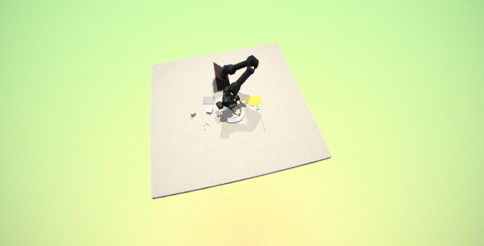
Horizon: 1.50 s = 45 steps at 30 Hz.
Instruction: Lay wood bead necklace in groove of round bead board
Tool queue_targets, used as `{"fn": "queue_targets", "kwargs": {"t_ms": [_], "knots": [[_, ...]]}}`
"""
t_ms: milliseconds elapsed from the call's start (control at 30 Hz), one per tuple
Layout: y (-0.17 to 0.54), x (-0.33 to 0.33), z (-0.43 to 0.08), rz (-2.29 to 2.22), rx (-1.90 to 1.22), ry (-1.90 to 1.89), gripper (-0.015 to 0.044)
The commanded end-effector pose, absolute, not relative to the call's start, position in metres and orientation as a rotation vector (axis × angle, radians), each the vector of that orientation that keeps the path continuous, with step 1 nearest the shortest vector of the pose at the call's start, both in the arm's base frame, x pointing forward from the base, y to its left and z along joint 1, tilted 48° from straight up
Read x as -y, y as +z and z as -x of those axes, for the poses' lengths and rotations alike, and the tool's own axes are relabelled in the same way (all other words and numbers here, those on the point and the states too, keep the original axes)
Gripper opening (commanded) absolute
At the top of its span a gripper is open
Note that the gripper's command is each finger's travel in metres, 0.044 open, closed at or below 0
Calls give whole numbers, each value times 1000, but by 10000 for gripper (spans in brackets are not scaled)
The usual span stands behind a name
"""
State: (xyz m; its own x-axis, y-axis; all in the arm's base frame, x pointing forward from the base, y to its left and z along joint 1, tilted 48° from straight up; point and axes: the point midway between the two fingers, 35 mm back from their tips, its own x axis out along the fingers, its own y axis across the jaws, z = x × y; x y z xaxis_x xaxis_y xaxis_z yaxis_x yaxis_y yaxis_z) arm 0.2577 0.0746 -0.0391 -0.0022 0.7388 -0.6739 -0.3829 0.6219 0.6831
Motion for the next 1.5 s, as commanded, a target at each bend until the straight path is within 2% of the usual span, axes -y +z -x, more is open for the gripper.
{"fn": "queue_targets", "kwargs": {"t_ms": [0, 1467], "knots": [[-39, -75, -258, -342, -1296, 911, 0], [-49, -57, -257, -350, -1297, 907, 0]]}}
